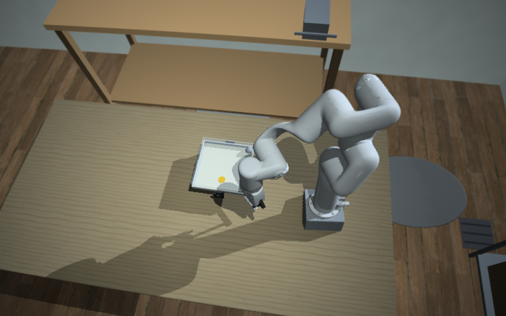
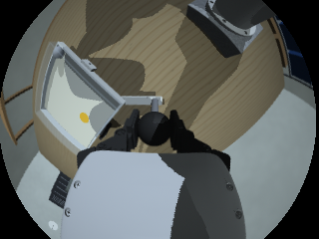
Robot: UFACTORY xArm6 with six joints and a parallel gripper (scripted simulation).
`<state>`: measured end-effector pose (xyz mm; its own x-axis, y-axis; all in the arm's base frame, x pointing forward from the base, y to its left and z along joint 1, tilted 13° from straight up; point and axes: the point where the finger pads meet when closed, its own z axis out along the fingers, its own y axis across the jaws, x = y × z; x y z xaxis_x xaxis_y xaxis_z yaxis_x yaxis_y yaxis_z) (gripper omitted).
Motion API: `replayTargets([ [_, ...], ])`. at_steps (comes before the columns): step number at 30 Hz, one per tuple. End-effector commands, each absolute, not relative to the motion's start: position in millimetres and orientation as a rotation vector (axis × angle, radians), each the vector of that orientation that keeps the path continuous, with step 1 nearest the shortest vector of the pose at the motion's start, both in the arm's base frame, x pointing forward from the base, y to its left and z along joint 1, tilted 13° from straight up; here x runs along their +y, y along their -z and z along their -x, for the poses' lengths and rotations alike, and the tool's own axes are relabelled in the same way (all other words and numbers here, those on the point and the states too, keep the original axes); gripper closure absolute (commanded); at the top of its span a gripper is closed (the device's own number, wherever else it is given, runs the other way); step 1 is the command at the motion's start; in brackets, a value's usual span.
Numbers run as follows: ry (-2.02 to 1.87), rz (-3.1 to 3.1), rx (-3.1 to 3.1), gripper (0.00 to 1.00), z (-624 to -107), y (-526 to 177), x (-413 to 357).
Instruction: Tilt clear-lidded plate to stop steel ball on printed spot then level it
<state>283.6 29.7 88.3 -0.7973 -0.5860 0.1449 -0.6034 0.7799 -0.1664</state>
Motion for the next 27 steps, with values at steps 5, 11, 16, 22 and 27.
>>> replayTargets([
  [5, -0.315, -0.968, -2.891, 1.00, -286.2, -88.9, 30.9],
  [11, -0.315, -0.968, -2.891, 1.00, -286.3, -88.8, 31.0],
  [16, -0.315, -0.968, -2.891, 1.00, -286.4, -88.9, 31.0],
  [22, -0.315, -0.968, -2.891, 1.00, -285.9, -89.0, 30.7],
  [27, -0.315, -0.968, -2.891, 1.00, -285.7, -89.2, 30.5],
])
